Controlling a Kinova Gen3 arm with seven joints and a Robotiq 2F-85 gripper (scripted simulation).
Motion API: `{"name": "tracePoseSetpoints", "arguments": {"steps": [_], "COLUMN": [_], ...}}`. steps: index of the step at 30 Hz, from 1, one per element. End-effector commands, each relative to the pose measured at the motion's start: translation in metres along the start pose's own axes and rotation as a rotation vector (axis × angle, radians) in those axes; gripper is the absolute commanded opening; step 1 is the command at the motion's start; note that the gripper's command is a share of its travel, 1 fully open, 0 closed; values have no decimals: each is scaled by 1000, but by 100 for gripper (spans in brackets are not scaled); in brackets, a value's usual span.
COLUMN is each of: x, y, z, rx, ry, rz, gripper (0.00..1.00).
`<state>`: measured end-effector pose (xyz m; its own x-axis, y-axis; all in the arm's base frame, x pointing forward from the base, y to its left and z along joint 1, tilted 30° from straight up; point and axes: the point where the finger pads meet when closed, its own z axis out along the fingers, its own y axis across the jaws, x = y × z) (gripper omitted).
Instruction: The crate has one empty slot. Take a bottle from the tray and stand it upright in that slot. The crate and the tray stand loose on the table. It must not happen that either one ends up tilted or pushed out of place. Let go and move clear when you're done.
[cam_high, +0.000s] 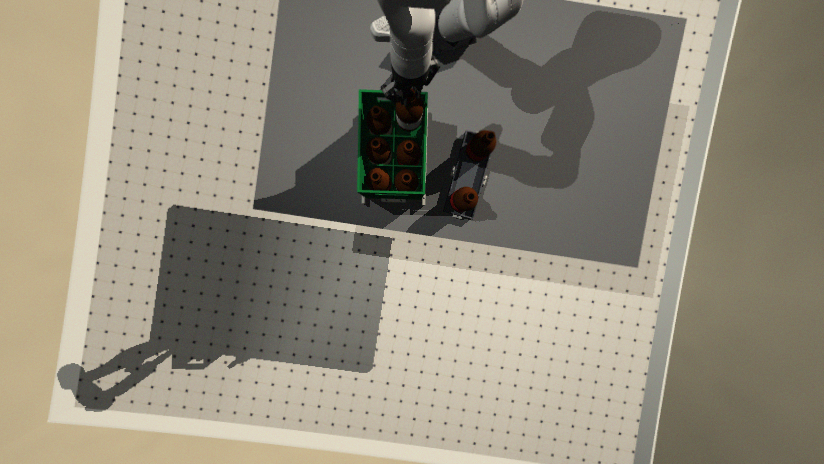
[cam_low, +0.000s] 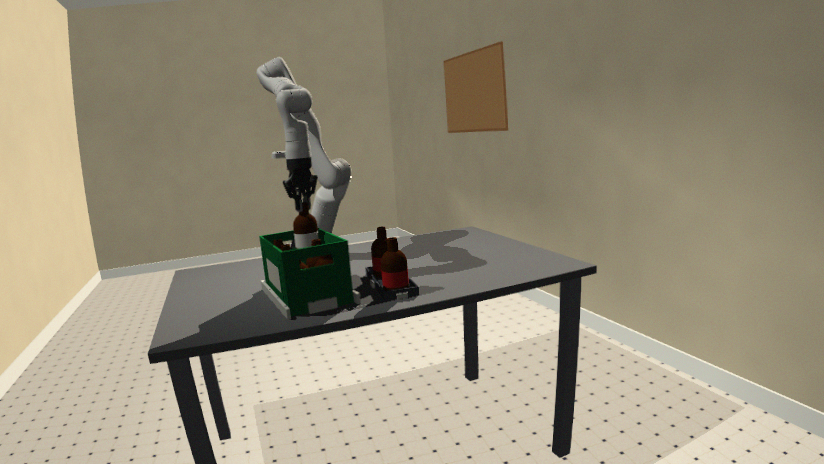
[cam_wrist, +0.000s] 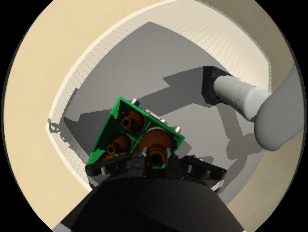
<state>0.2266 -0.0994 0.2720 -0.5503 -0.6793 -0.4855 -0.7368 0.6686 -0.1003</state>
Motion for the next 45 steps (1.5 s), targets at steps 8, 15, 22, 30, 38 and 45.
{"name": "tracePoseSetpoints", "arguments": {"steps": [8,15,22,30,38,45], "x": [0,0,0,0,0,0], "y": [0,0,0,0,0,0], "z": [0,0,1,3,10,18], "rx": [1,1,1,1,1,1], "ry": [0,0,0,0,0,0], "rz": [0,0,0,0,0,0], "gripper": [0,0,0,0,0,0]}}
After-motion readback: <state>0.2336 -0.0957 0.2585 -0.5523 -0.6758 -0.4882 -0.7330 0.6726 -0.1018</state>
